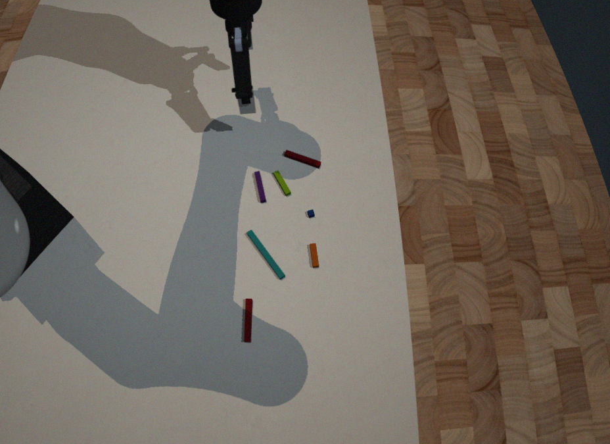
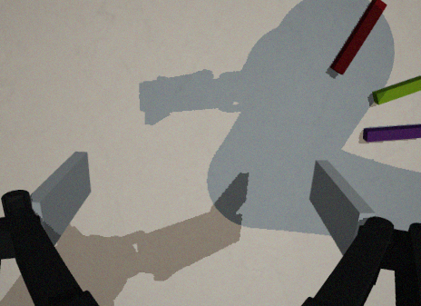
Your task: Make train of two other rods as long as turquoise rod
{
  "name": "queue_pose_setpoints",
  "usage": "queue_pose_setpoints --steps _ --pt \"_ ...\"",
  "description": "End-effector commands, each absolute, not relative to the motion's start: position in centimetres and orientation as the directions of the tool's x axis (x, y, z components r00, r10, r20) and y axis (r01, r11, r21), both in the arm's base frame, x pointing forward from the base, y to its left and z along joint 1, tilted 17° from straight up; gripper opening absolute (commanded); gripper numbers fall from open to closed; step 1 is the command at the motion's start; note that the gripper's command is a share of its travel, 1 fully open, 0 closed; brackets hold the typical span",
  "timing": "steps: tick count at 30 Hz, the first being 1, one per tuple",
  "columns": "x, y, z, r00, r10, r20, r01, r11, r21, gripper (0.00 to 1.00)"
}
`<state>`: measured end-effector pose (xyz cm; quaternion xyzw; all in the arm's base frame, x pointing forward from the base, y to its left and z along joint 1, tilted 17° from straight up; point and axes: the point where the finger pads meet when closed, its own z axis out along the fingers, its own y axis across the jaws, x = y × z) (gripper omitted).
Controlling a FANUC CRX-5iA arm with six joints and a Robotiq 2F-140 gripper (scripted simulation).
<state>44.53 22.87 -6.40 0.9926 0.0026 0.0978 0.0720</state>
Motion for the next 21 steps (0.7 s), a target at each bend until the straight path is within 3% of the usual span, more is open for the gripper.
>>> queue_pose_setpoints --steps 1,2,13,21 --pt "45.4 21.5 -6.3 0.974 -0.063 0.218 -0.093 -0.987 0.132 1.00" --pt "46.3 19.5 -6.1 0.956 -0.176 0.235 -0.207 -0.972 0.110 1.00" --pt "48.8 11.9 -5.6 0.783 -0.558 0.276 -0.585 -0.811 0.019 1.00" --pt "49.6 8.0 -5.3 0.641 -0.713 0.284 -0.737 -0.675 -0.032 1.00"
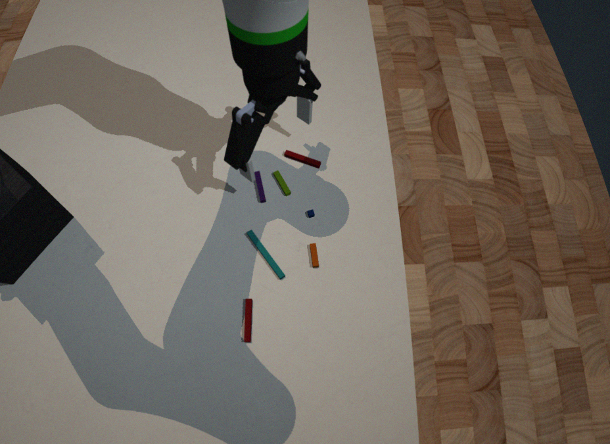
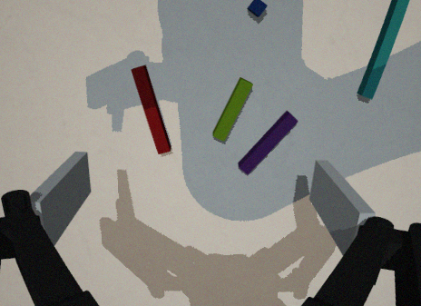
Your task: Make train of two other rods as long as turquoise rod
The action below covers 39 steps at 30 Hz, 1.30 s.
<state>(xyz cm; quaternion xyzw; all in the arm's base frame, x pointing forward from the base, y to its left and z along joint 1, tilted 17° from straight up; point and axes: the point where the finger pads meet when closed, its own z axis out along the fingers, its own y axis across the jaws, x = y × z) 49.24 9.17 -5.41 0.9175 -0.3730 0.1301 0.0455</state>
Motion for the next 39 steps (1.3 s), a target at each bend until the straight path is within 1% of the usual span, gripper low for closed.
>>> queue_pose_setpoints --steps 1,39 --pt "49.61 7.79 -5.30 0.631 -0.722 0.284 -0.746 -0.666 -0.035 1.00" --pt "49.63 7.61 -5.29 0.624 -0.728 0.284 -0.752 -0.658 -0.037 1.00"
